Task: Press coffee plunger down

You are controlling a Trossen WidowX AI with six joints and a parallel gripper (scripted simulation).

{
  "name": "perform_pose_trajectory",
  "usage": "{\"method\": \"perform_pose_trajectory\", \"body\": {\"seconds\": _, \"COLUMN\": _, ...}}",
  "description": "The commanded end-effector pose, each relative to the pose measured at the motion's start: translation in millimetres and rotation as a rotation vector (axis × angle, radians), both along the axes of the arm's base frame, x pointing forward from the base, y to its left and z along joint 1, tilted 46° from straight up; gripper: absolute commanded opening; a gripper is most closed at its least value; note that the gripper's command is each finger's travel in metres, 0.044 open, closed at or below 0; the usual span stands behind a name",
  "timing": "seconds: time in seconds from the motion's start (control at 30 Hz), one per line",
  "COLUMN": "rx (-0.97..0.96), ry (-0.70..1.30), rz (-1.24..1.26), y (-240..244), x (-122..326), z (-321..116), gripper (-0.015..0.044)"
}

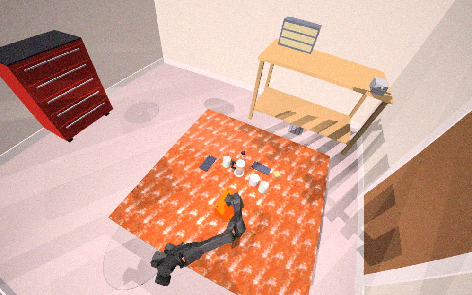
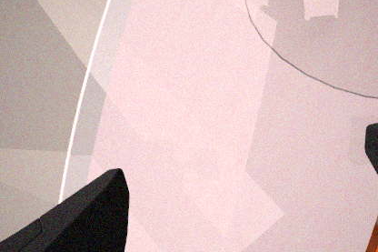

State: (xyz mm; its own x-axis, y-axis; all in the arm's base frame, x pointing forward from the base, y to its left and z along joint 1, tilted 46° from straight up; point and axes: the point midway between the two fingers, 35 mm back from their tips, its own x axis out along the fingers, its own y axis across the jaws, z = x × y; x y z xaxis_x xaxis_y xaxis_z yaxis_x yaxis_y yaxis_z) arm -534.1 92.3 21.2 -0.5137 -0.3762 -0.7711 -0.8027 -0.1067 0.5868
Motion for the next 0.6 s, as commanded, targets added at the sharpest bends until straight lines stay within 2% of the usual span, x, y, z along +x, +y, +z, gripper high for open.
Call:
{"method": "perform_pose_trajectory", "body": {"seconds": 0.0, "rx": 0.002, "ry": -0.001, "rz": -0.002, "y": 1, "x": 1, "z": 0, "gripper": 0.0426}}
{"method": "perform_pose_trajectory", "body": {"seconds": 0.1, "rx": 0.031, "ry": -0.013, "rz": -0.034, "y": 18, "x": 7, "z": 1, "gripper": 0.044}}
{"method": "perform_pose_trajectory", "body": {"seconds": 0.2, "rx": 0.097, "ry": -0.049, "rz": -0.111, "y": 59, "x": 26, "z": 2, "gripper": 0.044}}
{"method": "perform_pose_trajectory", "body": {"seconds": 0.37, "rx": 0.221, "ry": -0.136, "rz": -0.257, "y": 131, "x": 75, "z": 6, "gripper": 0.044}}
{"method": "perform_pose_trajectory", "body": {"seconds": 0.57, "rx": 0.364, "ry": -0.273, "rz": -0.422, "y": 208, "x": 154, "z": 14, "gripper": 0.044}}
